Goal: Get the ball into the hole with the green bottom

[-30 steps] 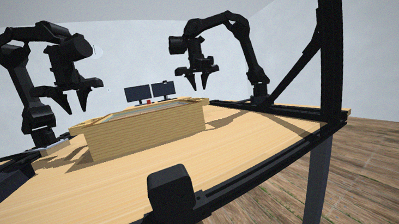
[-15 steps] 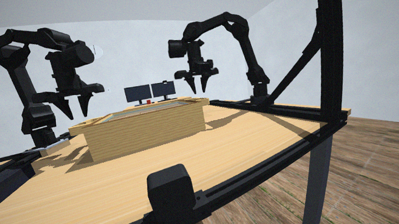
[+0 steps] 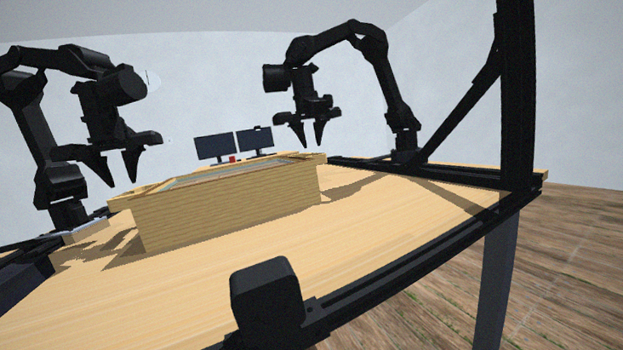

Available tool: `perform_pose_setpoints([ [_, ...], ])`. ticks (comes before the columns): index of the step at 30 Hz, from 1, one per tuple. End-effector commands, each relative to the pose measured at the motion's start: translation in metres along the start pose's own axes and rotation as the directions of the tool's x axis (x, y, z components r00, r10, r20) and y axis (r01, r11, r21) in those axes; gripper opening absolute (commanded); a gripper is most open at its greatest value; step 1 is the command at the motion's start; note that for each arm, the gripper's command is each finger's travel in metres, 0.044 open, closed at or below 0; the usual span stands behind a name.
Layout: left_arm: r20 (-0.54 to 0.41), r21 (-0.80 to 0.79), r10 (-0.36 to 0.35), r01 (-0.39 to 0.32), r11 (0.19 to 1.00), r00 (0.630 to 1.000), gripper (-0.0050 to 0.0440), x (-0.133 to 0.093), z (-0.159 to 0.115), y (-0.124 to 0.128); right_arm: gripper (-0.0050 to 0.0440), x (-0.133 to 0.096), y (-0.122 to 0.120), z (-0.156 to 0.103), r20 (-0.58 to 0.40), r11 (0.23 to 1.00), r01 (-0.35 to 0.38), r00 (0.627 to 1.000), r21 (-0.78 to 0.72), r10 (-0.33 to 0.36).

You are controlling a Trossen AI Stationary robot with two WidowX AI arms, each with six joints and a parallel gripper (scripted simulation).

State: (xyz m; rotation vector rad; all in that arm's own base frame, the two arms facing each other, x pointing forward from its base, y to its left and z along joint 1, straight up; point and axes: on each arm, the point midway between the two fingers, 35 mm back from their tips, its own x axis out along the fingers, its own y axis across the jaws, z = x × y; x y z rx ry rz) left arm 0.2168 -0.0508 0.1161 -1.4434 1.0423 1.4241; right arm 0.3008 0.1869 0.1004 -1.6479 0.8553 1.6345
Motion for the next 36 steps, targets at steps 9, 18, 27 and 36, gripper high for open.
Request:
perform_pose_setpoints([
  [9,0.000,0.002,0.002,-0.002,1.000,1.000,0.0186,0.006,0.000,0.000,0.0186,0.007,0.000,0.000,0.004,1.000,-0.004,1.000,-0.004,0.004],
  [18,0.001,0.003,0.004,-0.004,1.000,1.000,0.0186,0.018,-0.001,-0.001,0.0186,0.019,-0.001,0.000,0.004,1.000,-0.004,1.000,-0.003,0.004],
  [27,0.003,0.004,0.005,-0.005,1.000,1.000,0.0186,0.032,-0.001,-0.001,0.0186,0.033,-0.001,0.000,0.005,1.000,-0.004,1.000,-0.002,0.004],
  [36,0.005,0.005,0.007,-0.007,1.000,1.000,0.0186,0.044,-0.001,-0.001,0.0186,0.045,-0.001,0.001,0.005,1.000,-0.005,1.000,-0.002,0.005],
])
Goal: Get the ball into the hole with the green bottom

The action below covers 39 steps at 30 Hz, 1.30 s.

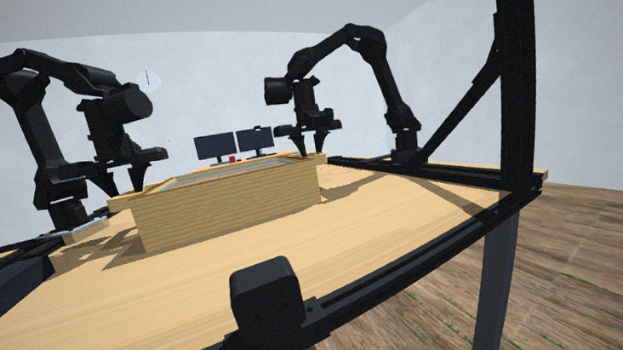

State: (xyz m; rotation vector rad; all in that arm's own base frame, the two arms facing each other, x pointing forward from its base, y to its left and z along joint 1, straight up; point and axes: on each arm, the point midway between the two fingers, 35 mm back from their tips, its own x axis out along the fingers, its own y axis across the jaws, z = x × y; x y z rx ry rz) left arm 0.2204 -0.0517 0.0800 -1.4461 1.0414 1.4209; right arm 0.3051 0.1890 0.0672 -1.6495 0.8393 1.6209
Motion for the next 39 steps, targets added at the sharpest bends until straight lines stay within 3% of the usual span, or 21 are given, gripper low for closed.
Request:
perform_pose_setpoints([
  [1,0.007,0.005,0.010,-0.010,1.000,1.000,0.0186,0.009,0.001,0.002,0.0186,0.013,0.004,0.001,0.005,1.000,-0.023,1.000,-0.004,0.023],
  [18,0.009,0.006,0.012,-0.012,1.000,1.000,0.0186,0.026,0.002,0.003,0.0186,0.030,0.006,0.001,0.005,1.000,-0.023,1.000,-0.003,0.023],
  [25,0.009,0.006,0.012,-0.012,1.000,1.000,0.0020,0.026,0.002,0.003,0.0020,0.030,0.006,0.001,0.005,1.000,-0.023,1.000,-0.003,0.023],
  [39,0.009,0.006,0.012,-0.012,1.000,1.000,0.0020,0.025,0.002,0.001,0.0020,0.029,0.002,0.001,0.005,1.000,-0.023,1.000,-0.003,0.023],
])
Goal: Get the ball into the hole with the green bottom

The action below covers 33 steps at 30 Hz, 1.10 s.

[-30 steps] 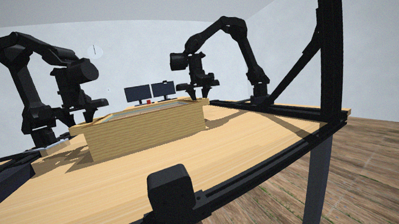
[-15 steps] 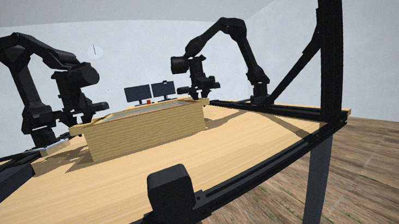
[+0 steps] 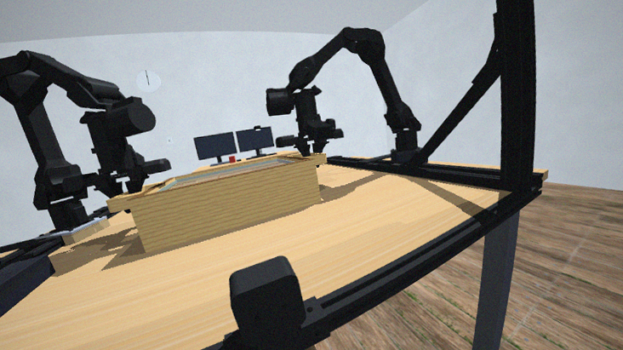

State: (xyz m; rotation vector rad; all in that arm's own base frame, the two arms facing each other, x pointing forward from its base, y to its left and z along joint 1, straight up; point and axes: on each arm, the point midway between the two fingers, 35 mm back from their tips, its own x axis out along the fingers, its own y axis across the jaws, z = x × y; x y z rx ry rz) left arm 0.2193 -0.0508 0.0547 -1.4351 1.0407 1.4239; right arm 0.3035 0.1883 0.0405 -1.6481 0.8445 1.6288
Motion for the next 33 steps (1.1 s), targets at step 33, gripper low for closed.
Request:
perform_pose_setpoints([
  [33,-0.001,0.001,0.007,-0.007,1.000,1.000,0.0020,-0.037,0.000,0.000,0.0020,-0.036,-0.001,0.001,0.006,1.000,-0.018,1.000,-0.001,0.018],
])
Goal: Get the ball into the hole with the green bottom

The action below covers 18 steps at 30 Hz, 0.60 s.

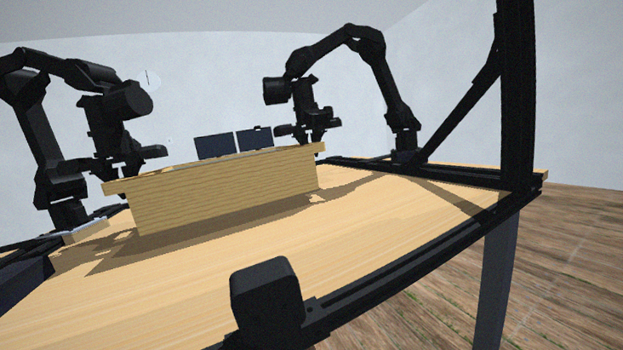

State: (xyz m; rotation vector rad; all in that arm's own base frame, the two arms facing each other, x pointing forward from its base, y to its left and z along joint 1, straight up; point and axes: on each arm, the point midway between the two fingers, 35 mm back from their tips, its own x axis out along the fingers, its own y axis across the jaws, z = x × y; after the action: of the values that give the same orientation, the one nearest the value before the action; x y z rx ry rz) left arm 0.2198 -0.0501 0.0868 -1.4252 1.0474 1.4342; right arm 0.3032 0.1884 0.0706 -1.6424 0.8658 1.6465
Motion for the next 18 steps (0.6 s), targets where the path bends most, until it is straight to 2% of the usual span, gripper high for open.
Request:
perform_pose_setpoints([
  [1,-0.007,0.000,-0.004,0.004,1.000,1.000,0.0020,-0.0051,-0.0001,0.0006,0.0020,-0.0058,-0.0004,0.0004,0.004,1.000,0.006,1.000,-0.001,-0.006],
  [10,-0.052,0.000,-0.005,0.005,1.000,0.999,0.0020,-0.0063,0.0018,0.0006,0.0020,-0.0073,-0.0004,-0.0015,0.049,1.000,0.006,0.999,-0.001,-0.006],
  [18,-0.015,-0.001,-0.010,0.010,1.000,1.000,0.0020,-0.0051,0.0002,0.0008,0.0020,-0.0083,-0.0006,0.0001,0.012,1.000,0.000,1.000,-0.001,0.000],
])
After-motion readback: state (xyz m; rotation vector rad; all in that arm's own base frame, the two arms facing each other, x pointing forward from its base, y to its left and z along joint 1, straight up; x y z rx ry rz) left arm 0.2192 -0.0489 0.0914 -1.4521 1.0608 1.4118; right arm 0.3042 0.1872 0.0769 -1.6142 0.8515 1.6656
